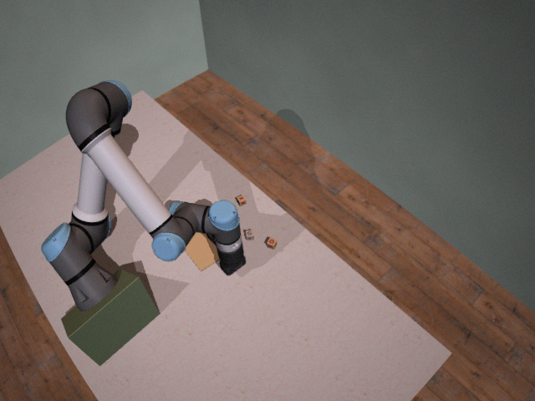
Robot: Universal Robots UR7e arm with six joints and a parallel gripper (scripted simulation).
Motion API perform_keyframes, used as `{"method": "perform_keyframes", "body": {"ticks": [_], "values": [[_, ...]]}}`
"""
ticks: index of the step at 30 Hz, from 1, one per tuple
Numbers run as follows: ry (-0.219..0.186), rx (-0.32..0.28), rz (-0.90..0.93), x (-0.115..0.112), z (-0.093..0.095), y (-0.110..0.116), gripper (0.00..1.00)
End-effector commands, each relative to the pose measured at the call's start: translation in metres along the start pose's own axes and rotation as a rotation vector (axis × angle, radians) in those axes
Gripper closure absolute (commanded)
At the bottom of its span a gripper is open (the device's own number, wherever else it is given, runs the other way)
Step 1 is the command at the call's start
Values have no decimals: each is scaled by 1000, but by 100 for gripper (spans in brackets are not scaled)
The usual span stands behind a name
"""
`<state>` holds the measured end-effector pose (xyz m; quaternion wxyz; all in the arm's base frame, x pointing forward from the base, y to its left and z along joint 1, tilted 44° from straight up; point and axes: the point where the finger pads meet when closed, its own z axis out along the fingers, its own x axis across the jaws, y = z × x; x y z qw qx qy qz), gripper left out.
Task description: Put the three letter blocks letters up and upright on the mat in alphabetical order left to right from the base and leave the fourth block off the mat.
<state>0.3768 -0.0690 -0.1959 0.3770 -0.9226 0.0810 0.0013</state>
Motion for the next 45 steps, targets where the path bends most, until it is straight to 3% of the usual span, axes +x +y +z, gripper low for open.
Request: {"method": "perform_keyframes", "body": {"ticks": [1,27,28,30,31,36,40,45], "values": [[1,-1,0,0,-1,0,51],[1,-1,0,0,-1,0,51],[1,-1,0,0,-1,0,45],[1,-1,0,0,-1,0,45],[1,-1,0,0,-1,0,39],[1,-1,0,0,-1,0,33],[1,-1,0,0,-1,0,21],[1,-1,0,0,-1,0,21]]}}
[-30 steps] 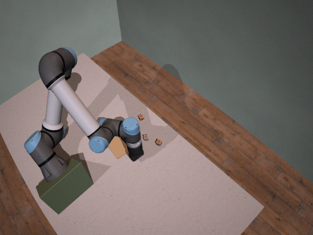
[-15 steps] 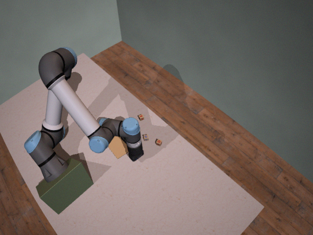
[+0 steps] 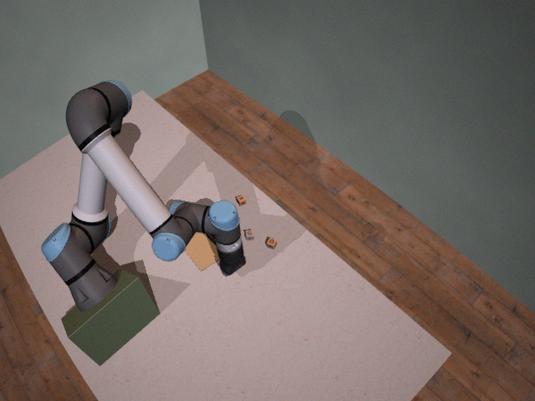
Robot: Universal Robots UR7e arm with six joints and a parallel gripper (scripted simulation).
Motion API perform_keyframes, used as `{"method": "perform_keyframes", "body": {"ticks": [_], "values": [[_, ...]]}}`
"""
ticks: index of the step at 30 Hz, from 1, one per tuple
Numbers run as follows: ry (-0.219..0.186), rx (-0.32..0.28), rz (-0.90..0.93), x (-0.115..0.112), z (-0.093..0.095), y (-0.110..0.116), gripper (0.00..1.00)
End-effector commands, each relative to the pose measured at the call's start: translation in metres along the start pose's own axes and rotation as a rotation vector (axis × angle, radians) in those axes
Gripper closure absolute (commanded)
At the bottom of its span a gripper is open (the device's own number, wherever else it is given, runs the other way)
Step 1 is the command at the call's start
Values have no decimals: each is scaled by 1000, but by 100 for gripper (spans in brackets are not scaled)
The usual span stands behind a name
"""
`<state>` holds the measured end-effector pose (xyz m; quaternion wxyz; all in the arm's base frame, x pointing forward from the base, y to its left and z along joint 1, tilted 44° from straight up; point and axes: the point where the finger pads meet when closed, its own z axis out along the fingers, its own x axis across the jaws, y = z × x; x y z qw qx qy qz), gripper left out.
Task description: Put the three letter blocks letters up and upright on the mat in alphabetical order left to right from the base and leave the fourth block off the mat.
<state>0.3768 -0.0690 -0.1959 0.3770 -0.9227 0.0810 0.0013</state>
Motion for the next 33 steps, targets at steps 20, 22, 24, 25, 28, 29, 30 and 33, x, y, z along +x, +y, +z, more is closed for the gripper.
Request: {"method": "perform_keyframes", "body": {"ticks": [20,22,24,25,28,29,30,33], "values": [[1,-1,0,0,-34,0,21],[1,-1,0,0,-45,0,21],[1,-1,0,0,-56,0,21],[1,-1,0,0,-62,0,21],[1,-1,0,0,-76,0,21],[1,-1,0,0,-79,0,21],[1,-1,0,0,-79,0,21],[1,-1,0,0,-85,0,21]]}}
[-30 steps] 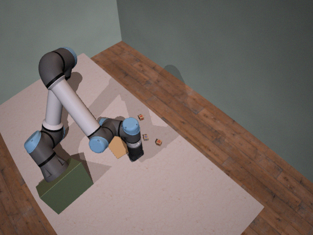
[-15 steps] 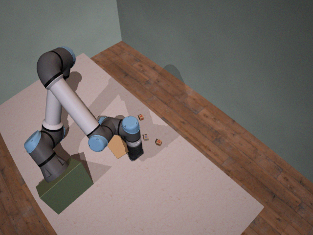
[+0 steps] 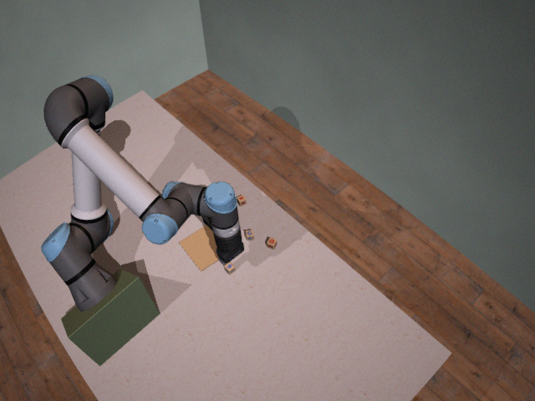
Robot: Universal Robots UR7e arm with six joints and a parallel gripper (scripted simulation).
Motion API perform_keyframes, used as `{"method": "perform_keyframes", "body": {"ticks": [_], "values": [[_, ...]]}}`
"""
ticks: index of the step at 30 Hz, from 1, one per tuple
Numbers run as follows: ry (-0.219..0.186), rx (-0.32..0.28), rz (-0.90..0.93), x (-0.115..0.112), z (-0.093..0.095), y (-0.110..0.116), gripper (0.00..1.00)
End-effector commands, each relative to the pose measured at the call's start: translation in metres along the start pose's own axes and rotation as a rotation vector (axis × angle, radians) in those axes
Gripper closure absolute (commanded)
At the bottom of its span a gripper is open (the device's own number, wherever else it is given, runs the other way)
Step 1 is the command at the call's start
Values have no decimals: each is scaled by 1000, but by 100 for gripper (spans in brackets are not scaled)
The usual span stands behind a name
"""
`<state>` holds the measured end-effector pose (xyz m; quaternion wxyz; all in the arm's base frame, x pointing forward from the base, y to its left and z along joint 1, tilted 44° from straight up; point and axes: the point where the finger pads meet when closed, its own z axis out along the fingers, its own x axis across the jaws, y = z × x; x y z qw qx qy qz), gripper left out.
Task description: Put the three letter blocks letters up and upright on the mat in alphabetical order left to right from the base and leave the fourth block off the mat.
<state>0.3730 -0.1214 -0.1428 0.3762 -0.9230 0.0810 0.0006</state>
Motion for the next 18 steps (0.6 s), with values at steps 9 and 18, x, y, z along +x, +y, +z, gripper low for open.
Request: {"method": "perform_keyframes", "body": {"ticks": [9,18], "values": [[0,1,0,0,-16,0,0],[0,1,0,0,-16,0,0]]}}
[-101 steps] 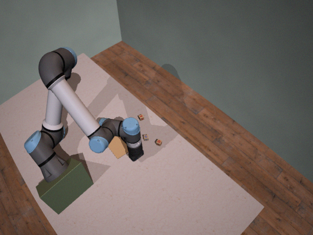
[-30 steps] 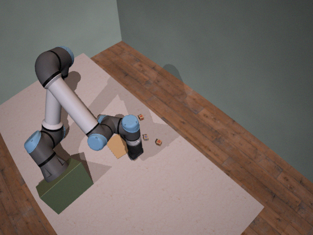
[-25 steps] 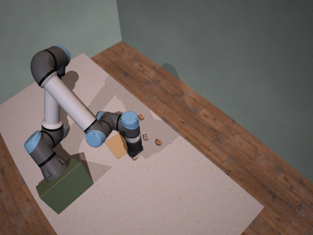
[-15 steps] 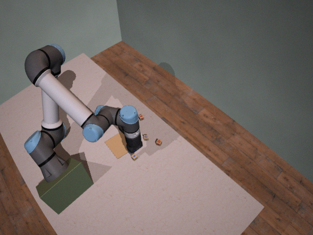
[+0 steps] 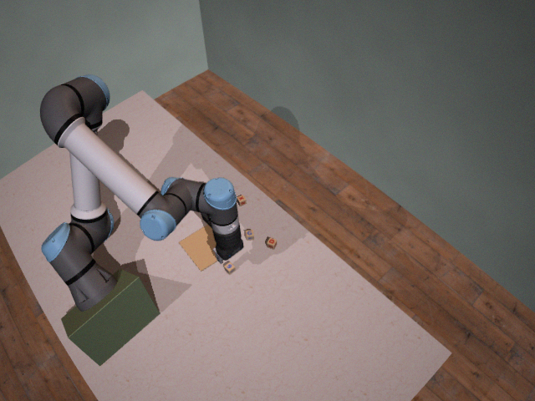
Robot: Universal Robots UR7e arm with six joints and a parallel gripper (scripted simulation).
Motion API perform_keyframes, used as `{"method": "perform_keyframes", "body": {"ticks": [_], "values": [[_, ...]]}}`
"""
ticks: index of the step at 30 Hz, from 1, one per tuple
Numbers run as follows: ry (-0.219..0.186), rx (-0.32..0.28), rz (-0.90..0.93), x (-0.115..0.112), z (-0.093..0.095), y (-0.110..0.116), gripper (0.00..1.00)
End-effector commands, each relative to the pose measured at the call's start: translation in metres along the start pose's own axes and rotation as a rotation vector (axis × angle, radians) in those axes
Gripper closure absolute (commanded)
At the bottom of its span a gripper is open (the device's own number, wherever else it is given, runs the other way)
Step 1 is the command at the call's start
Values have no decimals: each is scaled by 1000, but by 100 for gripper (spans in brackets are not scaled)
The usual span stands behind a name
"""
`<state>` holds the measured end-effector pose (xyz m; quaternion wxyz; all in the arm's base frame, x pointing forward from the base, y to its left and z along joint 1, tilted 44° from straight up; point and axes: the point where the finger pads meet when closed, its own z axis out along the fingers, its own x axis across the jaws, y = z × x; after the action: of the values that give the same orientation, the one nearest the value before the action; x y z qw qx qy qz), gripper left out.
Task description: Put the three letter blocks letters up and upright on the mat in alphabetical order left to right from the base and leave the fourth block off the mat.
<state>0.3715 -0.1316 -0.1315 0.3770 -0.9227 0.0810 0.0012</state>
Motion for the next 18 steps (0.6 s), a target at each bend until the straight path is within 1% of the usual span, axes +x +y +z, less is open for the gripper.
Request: {"method": "perform_keyframes", "body": {"ticks": [1,18], "values": [[1,-1,0,0,-1,0,0],[1,-1,7,1,-1,0,0]]}}
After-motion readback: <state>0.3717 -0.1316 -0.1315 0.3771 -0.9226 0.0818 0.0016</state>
